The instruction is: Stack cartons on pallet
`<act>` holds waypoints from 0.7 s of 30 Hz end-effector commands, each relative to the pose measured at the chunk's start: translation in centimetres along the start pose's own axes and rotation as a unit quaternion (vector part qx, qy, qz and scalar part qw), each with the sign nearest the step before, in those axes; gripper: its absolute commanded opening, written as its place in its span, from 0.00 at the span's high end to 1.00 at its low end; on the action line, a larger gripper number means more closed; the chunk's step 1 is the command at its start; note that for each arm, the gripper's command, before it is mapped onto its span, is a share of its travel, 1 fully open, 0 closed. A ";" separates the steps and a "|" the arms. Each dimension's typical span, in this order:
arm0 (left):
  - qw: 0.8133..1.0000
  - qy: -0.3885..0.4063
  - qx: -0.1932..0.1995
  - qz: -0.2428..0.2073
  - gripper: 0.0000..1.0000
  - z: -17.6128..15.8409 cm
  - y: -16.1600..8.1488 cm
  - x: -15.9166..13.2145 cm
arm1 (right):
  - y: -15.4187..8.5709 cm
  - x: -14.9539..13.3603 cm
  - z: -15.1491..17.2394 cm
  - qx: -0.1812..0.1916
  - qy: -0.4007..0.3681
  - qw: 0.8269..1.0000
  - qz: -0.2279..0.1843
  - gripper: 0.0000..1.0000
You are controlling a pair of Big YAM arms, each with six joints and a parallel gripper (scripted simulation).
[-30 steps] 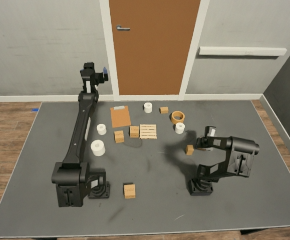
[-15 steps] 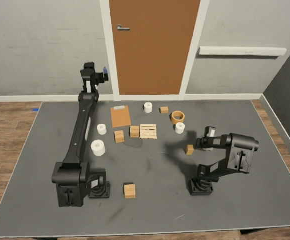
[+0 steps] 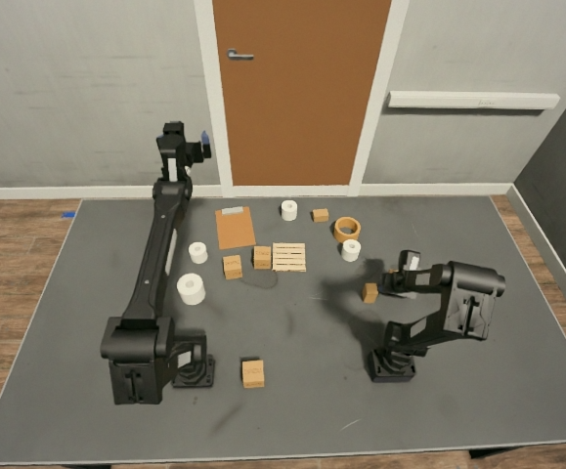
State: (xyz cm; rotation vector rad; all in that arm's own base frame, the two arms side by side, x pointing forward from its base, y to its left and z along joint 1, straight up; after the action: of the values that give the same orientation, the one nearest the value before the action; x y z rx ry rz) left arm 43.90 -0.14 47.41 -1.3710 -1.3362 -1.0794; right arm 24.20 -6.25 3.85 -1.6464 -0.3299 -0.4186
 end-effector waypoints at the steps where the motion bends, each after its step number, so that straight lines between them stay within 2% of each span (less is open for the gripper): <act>1: 1.000 0.007 -0.004 -0.021 0.00 -0.4 -0.2 2.3 | -0.3 -0.8 0.3 0.001 0.002 1.000 0.003 0.17; 4: 1.000 0.007 -0.004 -0.021 0.00 -0.4 -0.2 2.3 | -0.2 -0.2 0.2 0.001 0.002 1.000 0.002 0.17; 6: 1.000 0.007 -0.004 -0.021 0.00 -0.4 -0.2 2.3 | -0.4 -1.4 0.4 0.002 0.002 1.000 0.010 0.17; 9: 1.000 0.007 -0.004 -0.021 0.00 -0.4 -0.2 2.3 | -0.7 -1.5 0.3 0.003 0.000 1.000 0.011 0.17; 14: 1.000 0.007 -0.004 -0.021 0.00 -0.4 -0.2 2.3 | -2.0 0.4 -0.1 -0.001 0.000 1.000 -0.007 0.17; 15: 1.000 0.007 -0.004 -0.021 0.00 -0.4 -0.2 2.3 | -2.0 -0.7 0.1 0.001 0.001 1.000 0.003 0.05; 16: 1.000 0.007 -0.004 -0.021 0.00 -0.4 -0.2 2.3 | -2.2 -1.1 0.2 0.002 0.001 1.000 0.006 0.00; 21: 1.000 0.007 -0.004 -0.021 0.00 -0.4 -0.2 2.3 | -3.5 0.7 -0.2 -0.001 0.001 1.000 -0.010 0.00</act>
State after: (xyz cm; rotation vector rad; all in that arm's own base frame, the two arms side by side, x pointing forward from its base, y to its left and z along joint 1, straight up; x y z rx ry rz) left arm 43.90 -0.14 47.41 -1.3710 -1.3362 -1.0794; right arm 22.58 -5.84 5.94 -1.6473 -0.3384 -0.4271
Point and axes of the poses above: on each arm, the point where the finger pads meet when closed, its own y axis out along the fingers, its own z axis across the jaws, x = y × z, the point moved 8 cm from there along -y, back along the fingers, and after that the axes turned 11 degrees about -y, right-handed, at the moved point
